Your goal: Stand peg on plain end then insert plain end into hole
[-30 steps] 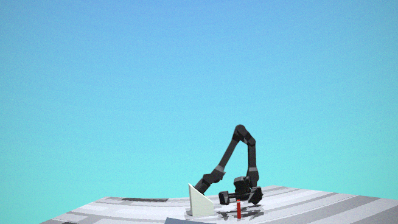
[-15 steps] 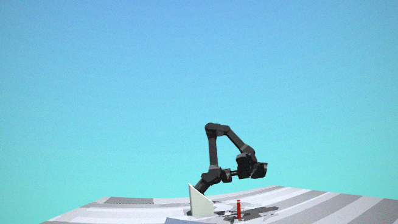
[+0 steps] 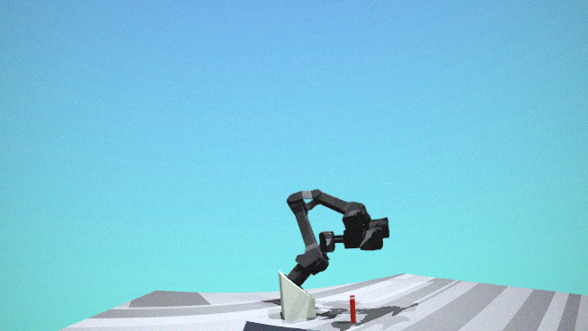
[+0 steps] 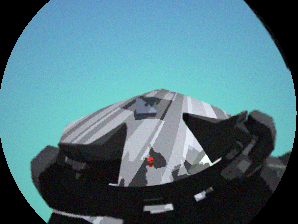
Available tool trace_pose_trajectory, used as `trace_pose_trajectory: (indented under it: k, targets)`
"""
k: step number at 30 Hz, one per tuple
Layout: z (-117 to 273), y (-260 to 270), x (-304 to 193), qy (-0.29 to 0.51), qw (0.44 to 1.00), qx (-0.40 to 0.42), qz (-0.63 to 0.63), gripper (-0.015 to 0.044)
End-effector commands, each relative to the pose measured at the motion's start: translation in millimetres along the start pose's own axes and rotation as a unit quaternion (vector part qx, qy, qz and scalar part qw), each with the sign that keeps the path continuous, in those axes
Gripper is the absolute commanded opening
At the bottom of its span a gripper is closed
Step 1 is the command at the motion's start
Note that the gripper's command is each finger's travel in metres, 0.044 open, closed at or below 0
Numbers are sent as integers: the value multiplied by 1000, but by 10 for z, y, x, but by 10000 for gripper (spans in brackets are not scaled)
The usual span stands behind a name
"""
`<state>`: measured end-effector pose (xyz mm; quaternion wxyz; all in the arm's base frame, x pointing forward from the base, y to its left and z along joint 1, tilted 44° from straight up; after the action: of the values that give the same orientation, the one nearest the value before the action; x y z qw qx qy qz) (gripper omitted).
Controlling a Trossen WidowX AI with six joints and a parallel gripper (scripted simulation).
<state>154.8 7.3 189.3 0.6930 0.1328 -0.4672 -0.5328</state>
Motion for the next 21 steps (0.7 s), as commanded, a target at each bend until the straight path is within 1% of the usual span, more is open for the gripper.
trace_pose_trajectory:
  k: [1,12,21]
  targets:
    - [-38,-20,-49,21,999,-34,35,440]
    - [-162,-162,-235,125,973,-147,128,440]
    - [-232,-256,-384,245,930,-216,167,440]
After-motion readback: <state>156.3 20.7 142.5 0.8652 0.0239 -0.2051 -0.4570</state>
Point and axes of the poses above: the point midway between the two fingers, 35 mm back from their tips, its own z axis back along the fingers, its own y axis across the jaws, x = y × z, the point moved 2 cm from there along z, back along the fingers, and after that the axes turned 13 degrees about -z, right-handed, at the moved point
